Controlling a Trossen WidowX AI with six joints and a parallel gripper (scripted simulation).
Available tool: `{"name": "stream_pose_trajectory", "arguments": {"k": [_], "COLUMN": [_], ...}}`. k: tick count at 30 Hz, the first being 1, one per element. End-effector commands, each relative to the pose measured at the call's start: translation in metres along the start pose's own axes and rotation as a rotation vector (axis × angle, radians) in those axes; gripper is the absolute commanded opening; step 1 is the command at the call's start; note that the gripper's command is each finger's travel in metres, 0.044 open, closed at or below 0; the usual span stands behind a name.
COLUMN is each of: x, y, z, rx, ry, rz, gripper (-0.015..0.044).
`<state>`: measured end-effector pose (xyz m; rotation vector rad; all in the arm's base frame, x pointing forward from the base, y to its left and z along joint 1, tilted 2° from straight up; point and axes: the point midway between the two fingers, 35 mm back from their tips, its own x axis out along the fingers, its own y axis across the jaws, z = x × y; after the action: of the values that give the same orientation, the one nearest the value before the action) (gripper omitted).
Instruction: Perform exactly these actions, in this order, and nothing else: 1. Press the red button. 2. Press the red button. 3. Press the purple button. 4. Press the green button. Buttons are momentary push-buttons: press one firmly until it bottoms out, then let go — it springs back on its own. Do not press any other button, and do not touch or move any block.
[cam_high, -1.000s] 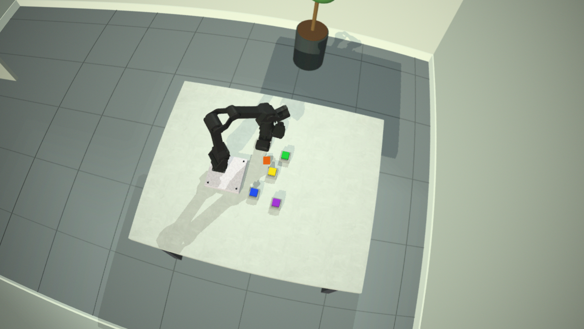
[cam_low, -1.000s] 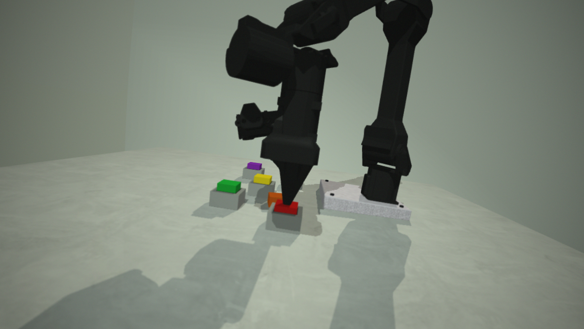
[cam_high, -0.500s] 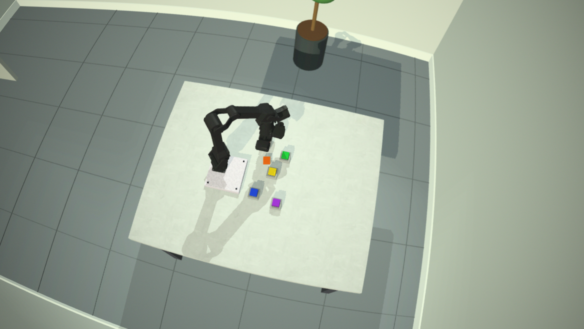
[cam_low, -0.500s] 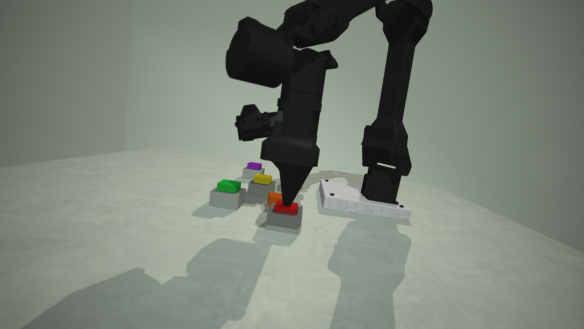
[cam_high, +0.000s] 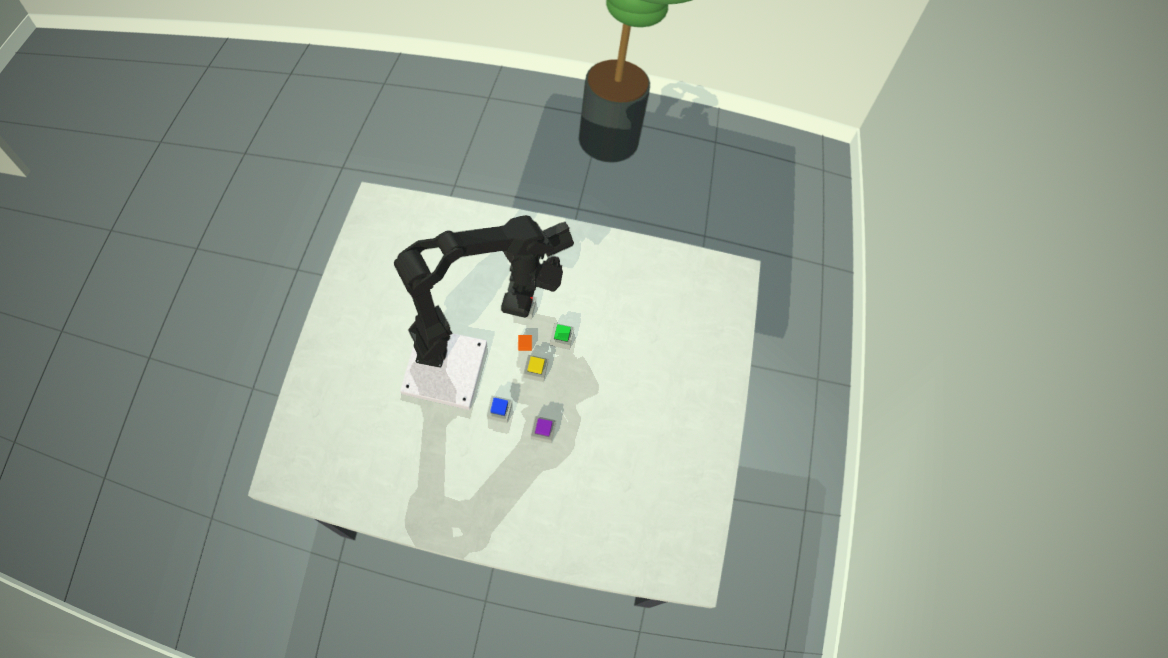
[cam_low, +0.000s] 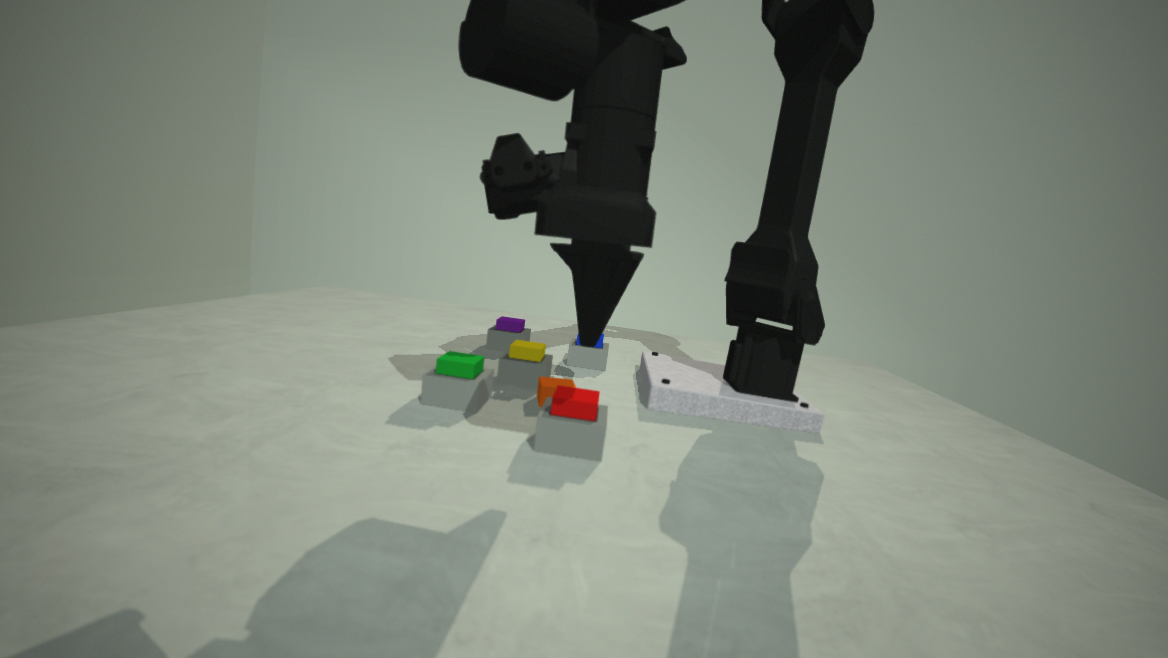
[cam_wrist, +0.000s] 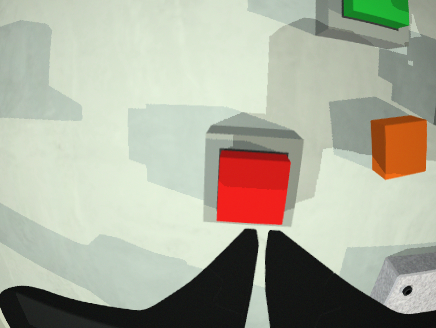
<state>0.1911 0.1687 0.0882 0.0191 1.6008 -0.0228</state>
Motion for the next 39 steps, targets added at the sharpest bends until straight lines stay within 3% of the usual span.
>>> {"name": "stream_pose_trajectory", "arguments": {"k": [1, 7, 11, 21, 31, 39], "x": [-0.042, -0.050, -0.053, -0.057, -0.054, -0.036], "y": [0.001, -0.001, -0.030, -0.146, -0.282, -0.293], "z": [0.002, 0.002, 0.035, 0.102, 0.114, 0.114], "rx": [-0.005, -0.004, 0.019, 0.042, -0.001, -0.004], "ry": [-0.018, -0.018, -0.023, -0.039, -0.029, -0.028], "rz": [0.012, 0.012, 0.020, 0.016, -0.014, -0.015], "gripper": [0.0020, 0.0020, 0.0020, 0.0020, 0.0020, 0.0020]}}
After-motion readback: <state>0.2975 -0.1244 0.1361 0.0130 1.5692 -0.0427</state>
